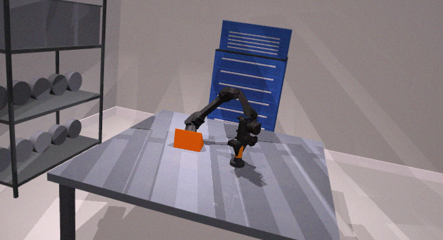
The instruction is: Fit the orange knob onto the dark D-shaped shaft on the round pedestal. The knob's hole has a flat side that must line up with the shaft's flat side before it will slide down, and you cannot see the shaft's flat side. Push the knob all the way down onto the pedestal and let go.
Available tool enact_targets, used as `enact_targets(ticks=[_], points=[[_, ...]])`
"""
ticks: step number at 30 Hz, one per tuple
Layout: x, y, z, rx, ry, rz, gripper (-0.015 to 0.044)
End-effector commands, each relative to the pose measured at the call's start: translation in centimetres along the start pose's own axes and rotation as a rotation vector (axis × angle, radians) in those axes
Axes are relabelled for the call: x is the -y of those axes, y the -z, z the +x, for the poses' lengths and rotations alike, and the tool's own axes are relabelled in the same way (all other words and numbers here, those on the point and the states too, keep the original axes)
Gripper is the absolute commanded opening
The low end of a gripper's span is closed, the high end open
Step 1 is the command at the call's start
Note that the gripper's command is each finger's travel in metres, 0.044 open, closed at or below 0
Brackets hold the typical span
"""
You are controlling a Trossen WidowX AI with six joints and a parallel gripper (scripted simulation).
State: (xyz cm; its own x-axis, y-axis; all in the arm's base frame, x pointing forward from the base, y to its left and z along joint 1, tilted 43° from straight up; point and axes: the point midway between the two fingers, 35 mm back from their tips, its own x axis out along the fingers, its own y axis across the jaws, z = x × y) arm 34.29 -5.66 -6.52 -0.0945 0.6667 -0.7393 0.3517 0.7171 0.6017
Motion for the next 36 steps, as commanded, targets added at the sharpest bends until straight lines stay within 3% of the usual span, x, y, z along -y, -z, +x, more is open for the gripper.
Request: enact_targets(ticks=[1, 17, 33, 36], points=[[0.08, -0.06, 0.37, 0.005, -0.003, 0.033, 0.0000], [0.03, 0.02, 0.59, 0.002, -0.001, 0.013, 0.0000], [0.03, 0.02, 0.59, 0.002, -0.001, 0.013, 0.0420], [0.03, 0.02, 0.59, 0.002, -0.001, 0.013, 0.0440]])
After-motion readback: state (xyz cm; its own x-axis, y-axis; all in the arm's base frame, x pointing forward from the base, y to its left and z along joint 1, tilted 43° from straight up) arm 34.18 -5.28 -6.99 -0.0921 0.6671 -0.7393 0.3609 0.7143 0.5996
